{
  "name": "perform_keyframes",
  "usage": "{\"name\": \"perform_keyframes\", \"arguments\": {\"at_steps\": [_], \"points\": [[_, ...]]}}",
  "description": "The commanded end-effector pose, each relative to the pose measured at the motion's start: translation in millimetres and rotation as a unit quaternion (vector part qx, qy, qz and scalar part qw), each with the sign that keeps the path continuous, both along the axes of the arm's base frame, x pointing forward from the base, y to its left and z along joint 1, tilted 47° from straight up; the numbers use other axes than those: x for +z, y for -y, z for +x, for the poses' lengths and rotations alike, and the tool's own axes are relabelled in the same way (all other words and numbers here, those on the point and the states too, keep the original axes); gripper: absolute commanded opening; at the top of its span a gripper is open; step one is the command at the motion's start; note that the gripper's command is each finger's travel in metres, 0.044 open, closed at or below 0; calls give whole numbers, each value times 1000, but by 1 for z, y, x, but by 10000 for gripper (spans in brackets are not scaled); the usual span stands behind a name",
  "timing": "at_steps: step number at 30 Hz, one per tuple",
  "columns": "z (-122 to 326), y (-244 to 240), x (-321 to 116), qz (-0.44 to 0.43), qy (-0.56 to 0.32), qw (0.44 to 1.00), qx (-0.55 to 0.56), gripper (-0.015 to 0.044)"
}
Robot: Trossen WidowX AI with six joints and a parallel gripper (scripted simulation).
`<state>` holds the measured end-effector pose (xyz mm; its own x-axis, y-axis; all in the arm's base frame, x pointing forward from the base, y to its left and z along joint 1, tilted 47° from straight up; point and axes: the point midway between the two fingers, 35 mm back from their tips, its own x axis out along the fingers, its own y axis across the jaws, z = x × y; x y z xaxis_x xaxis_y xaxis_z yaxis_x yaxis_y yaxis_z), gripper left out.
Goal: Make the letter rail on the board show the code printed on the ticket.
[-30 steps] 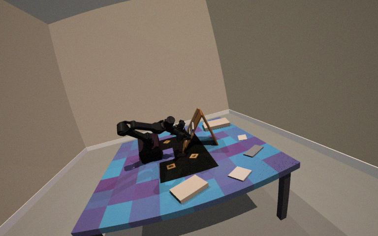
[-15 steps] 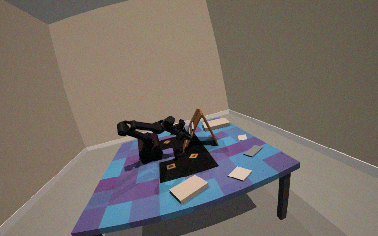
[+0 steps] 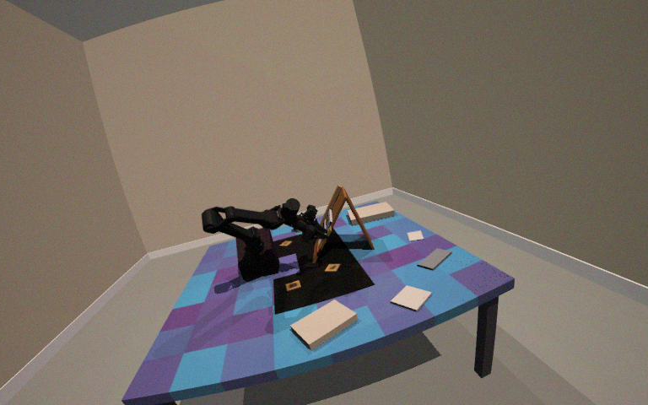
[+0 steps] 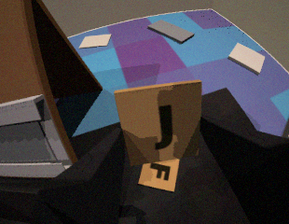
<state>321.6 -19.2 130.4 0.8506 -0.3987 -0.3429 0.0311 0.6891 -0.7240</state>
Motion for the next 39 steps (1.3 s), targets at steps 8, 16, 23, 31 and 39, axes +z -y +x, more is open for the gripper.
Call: {"name": "perform_keyframes", "arguments": {"at_steps": [8,16,23,31,39], "points": [[0,-4,-6,2,-1,1000,-2,0],[1,-7,-9,2,-1,1000,-2,0],[1,-9,-11,2,-1,1000,-2,0],[1,-12,-14,2,-1,1000,-2,0],[1,-15,-17,2,-1,1000,-2,0]]}}
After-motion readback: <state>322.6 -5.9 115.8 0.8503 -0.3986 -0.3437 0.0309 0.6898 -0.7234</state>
